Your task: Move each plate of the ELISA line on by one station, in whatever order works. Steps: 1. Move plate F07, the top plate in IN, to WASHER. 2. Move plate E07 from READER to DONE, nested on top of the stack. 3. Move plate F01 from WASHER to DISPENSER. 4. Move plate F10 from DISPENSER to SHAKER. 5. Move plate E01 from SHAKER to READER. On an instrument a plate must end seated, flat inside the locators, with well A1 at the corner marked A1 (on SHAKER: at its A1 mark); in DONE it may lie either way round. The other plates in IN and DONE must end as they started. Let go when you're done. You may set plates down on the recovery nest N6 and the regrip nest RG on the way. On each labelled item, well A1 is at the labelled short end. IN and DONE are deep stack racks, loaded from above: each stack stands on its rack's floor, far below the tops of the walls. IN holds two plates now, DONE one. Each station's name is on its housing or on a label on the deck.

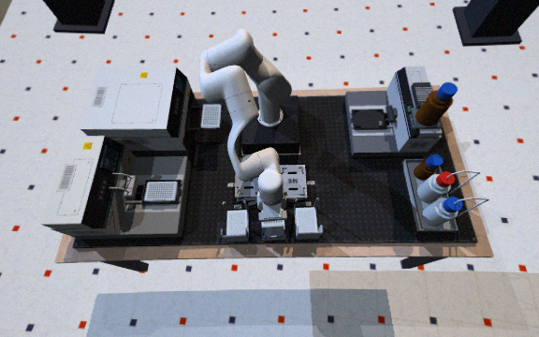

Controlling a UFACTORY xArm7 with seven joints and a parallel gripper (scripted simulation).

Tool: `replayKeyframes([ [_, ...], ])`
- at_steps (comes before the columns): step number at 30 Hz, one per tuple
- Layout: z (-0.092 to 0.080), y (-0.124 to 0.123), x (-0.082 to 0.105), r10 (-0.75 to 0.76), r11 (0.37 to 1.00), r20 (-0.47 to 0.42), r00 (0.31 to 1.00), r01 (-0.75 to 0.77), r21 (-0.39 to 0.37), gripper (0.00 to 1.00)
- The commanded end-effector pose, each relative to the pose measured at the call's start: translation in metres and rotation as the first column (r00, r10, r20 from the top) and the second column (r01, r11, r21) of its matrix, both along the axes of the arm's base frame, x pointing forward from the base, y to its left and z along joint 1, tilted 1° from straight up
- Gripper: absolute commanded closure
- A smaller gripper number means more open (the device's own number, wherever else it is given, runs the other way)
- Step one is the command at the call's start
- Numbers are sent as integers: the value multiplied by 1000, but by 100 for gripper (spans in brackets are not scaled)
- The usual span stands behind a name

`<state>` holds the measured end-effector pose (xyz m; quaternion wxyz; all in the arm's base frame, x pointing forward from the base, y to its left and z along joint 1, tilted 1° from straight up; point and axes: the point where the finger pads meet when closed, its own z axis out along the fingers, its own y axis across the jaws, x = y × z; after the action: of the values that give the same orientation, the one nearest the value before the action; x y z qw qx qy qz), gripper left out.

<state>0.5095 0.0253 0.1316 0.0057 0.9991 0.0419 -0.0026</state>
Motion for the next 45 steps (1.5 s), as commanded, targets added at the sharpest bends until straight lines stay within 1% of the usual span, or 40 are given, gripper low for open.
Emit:
replayKeyframes([
  [1, 2, 0, 3, 2, 1000, 4, 1000, -2, 0, 100],
  [17, 2, 0, 3, 2, 1000, 4, 1000, -2, 0, 100],
  [45, -32, 0, 3, 2, 1000, 4, 1000, -2, 0, 100],
])
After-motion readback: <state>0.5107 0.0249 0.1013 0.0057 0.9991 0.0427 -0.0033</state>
